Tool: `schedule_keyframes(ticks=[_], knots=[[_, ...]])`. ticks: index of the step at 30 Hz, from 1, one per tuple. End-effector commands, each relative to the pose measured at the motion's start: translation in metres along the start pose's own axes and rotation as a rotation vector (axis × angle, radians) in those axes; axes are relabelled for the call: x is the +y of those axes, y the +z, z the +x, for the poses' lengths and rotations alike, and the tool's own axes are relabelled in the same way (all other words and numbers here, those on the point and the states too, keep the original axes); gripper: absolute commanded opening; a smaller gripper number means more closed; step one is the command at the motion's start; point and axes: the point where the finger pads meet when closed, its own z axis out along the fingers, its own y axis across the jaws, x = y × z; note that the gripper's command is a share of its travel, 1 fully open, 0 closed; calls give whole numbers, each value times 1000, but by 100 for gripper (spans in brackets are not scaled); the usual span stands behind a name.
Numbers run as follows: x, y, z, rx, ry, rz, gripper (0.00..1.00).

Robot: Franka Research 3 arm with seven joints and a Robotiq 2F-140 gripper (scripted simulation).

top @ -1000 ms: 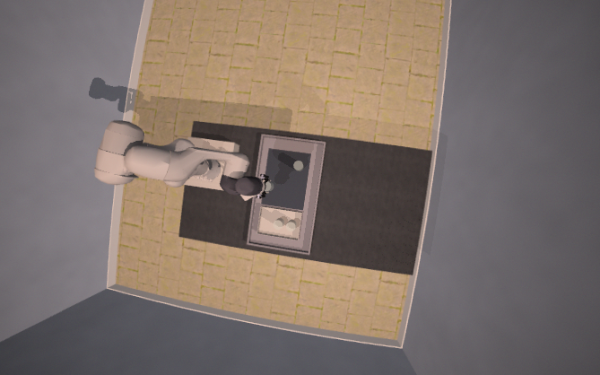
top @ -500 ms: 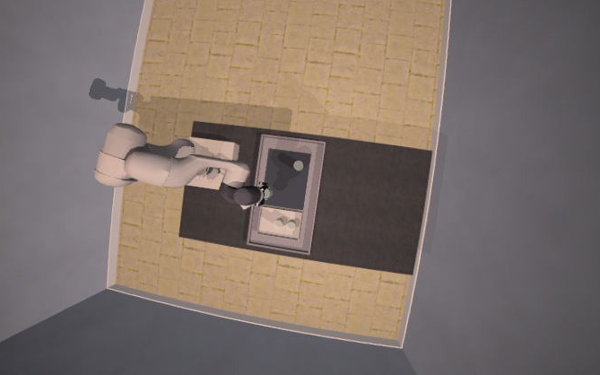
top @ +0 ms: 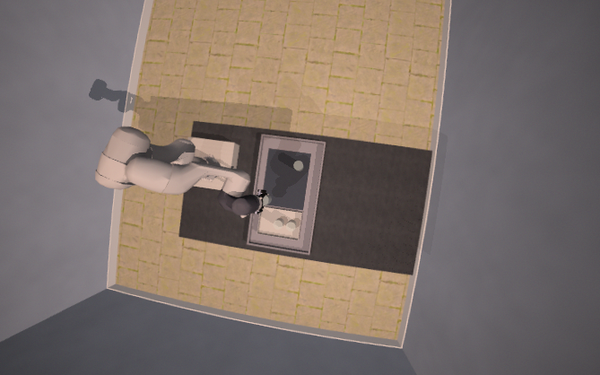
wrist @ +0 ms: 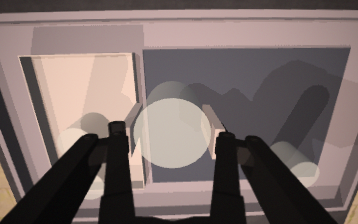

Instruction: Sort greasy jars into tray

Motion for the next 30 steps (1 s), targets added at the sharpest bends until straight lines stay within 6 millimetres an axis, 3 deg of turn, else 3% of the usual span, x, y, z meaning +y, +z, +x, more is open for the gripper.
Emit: schedule_keyframes(ticks=[1, 30], knots=[[-13, 0, 1, 4, -48, -2, 0], [-95, 0, 0, 4, -48, -2, 0]])
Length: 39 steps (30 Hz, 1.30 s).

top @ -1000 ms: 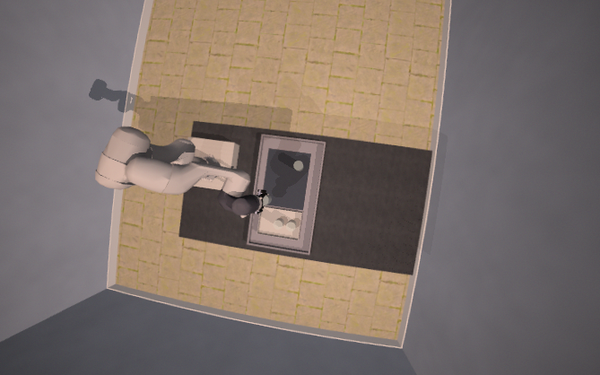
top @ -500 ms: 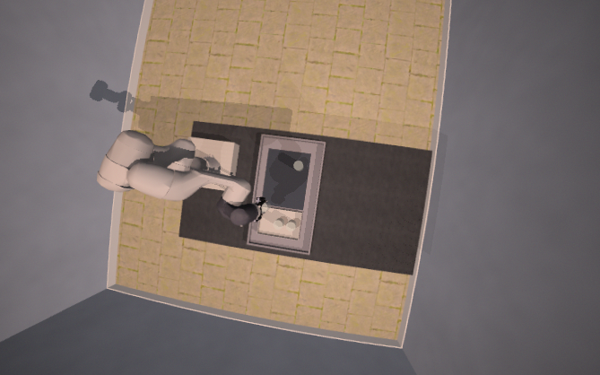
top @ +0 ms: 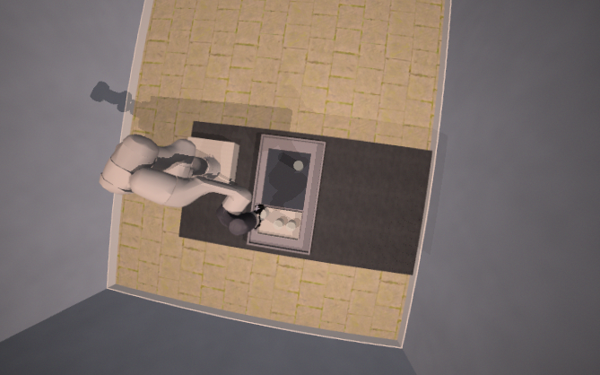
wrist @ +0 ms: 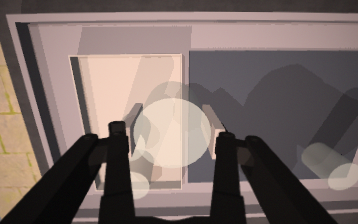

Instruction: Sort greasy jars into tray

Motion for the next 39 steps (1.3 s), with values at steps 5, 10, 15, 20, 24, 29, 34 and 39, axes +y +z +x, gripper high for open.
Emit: schedule_keyframes(ticks=[5, 10, 15, 20, 24, 29, 34, 39], knots=[[-25, 1, 1, 2, -41, -7, 0], [-35, 1, 1, 2, -41, -7, 0], [-52, 1, 1, 2, -41, -7, 0], [-68, 1, 1, 2, -41, -7, 0], [-81, 1, 1, 2, -41, -7, 0], [-85, 1, 1, 2, -41, -7, 0], [-85, 4, 1, 2, -41, -7, 0], [-84, 17, 1, 2, -41, -7, 0]])
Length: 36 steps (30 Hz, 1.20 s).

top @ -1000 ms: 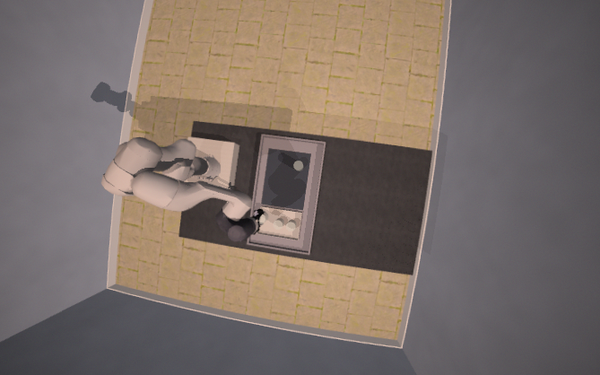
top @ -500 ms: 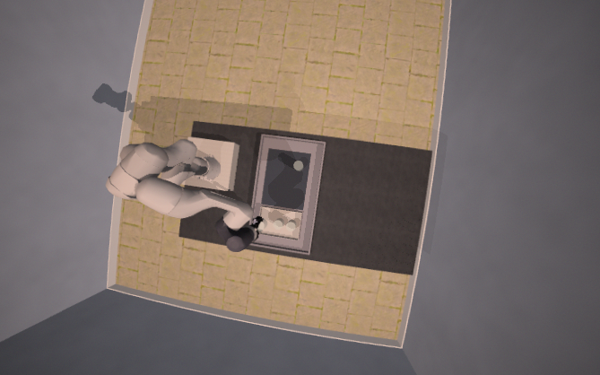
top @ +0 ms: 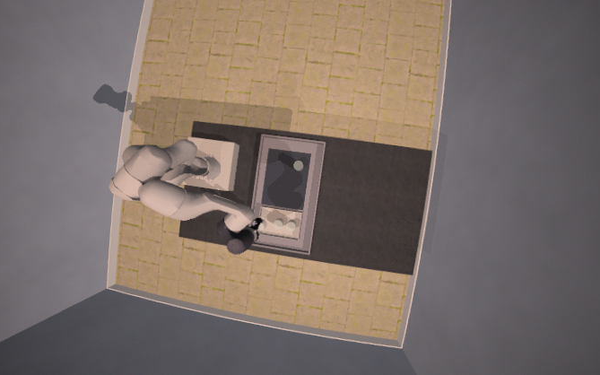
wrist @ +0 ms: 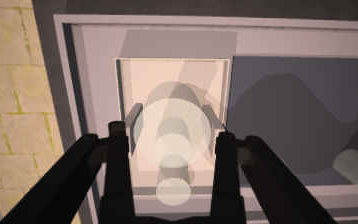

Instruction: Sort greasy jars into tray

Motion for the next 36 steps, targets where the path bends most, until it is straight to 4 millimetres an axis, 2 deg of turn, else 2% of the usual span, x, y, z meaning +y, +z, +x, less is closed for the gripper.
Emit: schedule_keyframes(ticks=[1, 4, 19, 21, 36], knots=[[-1, 9, -1, -5, -21, 0, 0], [-1, 12, -1, -5, -21, 0, 0], [-1, 51, -1, -5, -21, 0, 0], [-1, 51, -1, -5, -21, 0, 0], [-1, 90, -2, -5, -21, 0, 0]])
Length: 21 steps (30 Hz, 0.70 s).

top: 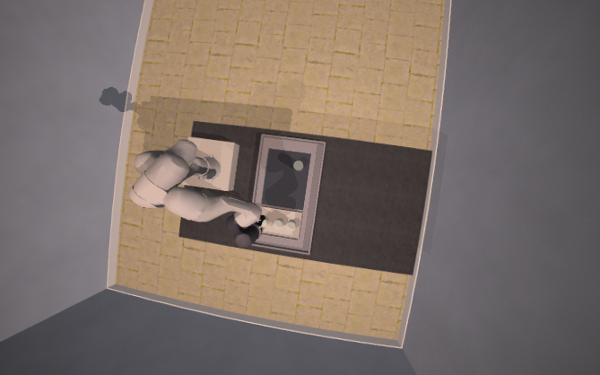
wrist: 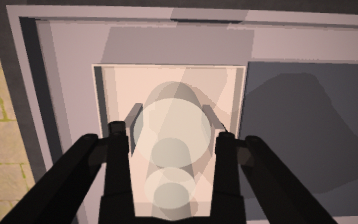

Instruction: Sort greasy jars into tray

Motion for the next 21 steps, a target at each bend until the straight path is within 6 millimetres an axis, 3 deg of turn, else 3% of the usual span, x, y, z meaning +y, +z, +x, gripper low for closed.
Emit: schedule_keyframes(ticks=[1, 7, 21], knots=[[-4, 5, -5, -16, -18, 9, 0], [-4, 18, -5, -16, -18, 9, 0], [-4, 19, -5, -16, -18, 9, 0]])
